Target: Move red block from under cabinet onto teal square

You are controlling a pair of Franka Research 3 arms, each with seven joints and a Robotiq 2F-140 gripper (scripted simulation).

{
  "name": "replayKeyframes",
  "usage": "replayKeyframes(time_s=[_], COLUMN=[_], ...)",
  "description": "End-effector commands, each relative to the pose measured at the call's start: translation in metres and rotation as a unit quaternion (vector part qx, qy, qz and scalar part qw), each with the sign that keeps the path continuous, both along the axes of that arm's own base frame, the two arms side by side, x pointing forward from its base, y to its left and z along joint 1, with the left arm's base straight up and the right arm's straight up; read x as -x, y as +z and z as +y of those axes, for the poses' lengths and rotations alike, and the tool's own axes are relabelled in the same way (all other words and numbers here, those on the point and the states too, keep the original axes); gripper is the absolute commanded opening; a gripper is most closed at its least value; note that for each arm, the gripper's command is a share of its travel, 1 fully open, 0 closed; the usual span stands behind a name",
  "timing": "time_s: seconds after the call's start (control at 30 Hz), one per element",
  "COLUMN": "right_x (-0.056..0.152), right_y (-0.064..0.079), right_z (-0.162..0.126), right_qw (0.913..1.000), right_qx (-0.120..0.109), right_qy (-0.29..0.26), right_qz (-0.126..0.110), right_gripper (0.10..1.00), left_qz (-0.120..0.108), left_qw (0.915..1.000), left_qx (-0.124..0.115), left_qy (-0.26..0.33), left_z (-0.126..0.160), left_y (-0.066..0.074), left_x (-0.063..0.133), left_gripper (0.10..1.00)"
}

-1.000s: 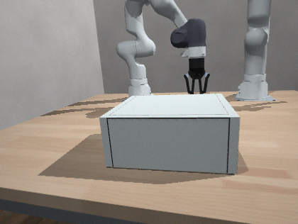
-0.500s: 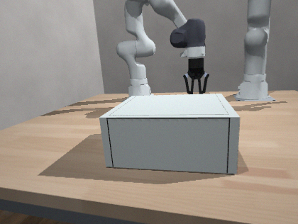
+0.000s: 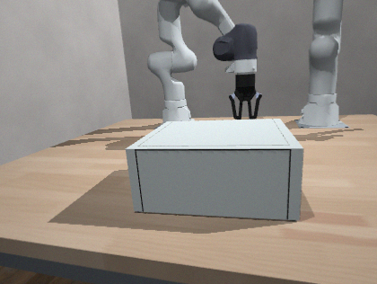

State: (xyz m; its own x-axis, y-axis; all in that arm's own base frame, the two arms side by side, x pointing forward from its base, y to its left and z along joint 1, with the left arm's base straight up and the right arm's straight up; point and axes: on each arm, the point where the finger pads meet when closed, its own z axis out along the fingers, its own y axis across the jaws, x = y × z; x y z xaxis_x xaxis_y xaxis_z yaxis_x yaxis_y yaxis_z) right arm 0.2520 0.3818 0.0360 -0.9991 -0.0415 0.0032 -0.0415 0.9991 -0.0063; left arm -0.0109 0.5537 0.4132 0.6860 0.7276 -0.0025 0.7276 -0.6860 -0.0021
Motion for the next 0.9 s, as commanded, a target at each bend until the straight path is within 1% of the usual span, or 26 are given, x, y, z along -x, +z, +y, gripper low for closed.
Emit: replayKeyframes(time_s=[0.0, 0.67, 0.7, 0.87], right_x=[-0.0014, -0.0014, -0.0014, -0.0014], right_y=[0.0017, 0.0017, 0.0017, 0.0017], right_z=[0.0016, 0.0016, 0.0016, 0.0016], right_qw=[1.0, 1.0, 1.0, 1.0], right_qx=[-0.003, -0.003, -0.003, -0.003], right_qy=[0.004, 0.004, 0.004, 0.004], right_qz=[-0.001, -0.001, -0.001, -0.001], right_gripper=[0.099, 0.099, 0.402, 0.402], left_qz=[0.0, 0.0, 0.0, 0.0], left_qw=[1.0, 1.0, 1.0, 1.0], left_qx=[0.0, 0.0, 0.0, 0.0], left_qy=[0.0, 0.0, 0.0, 0.0], left_z=[0.0, 0.0, 0.0, 0.0], left_y=[0.0001, 0.0001, 0.0001, 0.0001], left_x=[0.0, 0.0, 0.0, 0.0], left_gripper=[1.0, 1.0, 1.0, 1.0])
